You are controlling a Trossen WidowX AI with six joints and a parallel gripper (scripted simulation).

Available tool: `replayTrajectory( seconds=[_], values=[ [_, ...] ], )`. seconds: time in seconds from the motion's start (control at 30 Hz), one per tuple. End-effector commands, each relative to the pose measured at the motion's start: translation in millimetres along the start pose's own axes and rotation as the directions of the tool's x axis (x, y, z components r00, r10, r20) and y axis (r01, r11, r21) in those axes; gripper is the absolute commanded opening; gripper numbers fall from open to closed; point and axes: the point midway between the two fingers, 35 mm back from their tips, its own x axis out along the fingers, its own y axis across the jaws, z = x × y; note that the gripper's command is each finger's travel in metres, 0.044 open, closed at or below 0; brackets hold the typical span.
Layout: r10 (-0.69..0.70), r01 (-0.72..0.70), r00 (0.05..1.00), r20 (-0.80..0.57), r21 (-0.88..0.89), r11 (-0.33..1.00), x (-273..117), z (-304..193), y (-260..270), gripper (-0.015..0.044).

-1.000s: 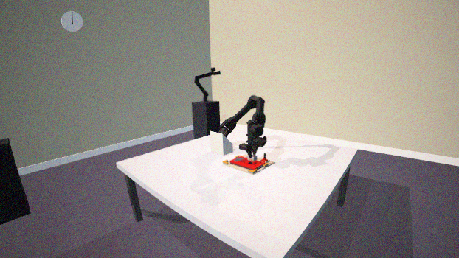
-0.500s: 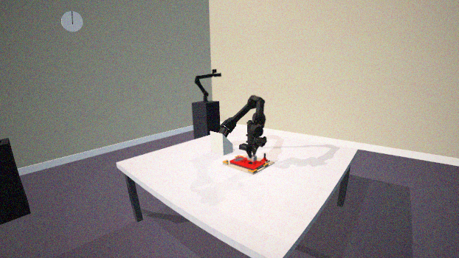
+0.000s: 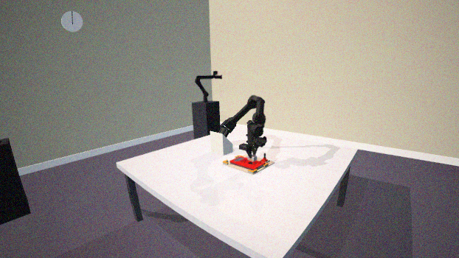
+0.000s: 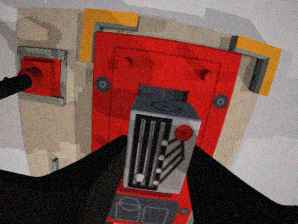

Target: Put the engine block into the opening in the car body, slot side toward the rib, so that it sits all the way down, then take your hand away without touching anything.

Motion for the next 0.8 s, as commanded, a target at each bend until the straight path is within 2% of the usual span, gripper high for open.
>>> replayTrajectory(
  seconds=[0.0,0.77],
  values=[
    [-0.002,0.002,1.0,-0.001,0.01,1.0,1.2,0.3,-0.5,0.0159],
    [-0.002,0.002,1.0,0.0,0.0,1.0,8.6,0.6,-0.2,0.0159]
  ],
)
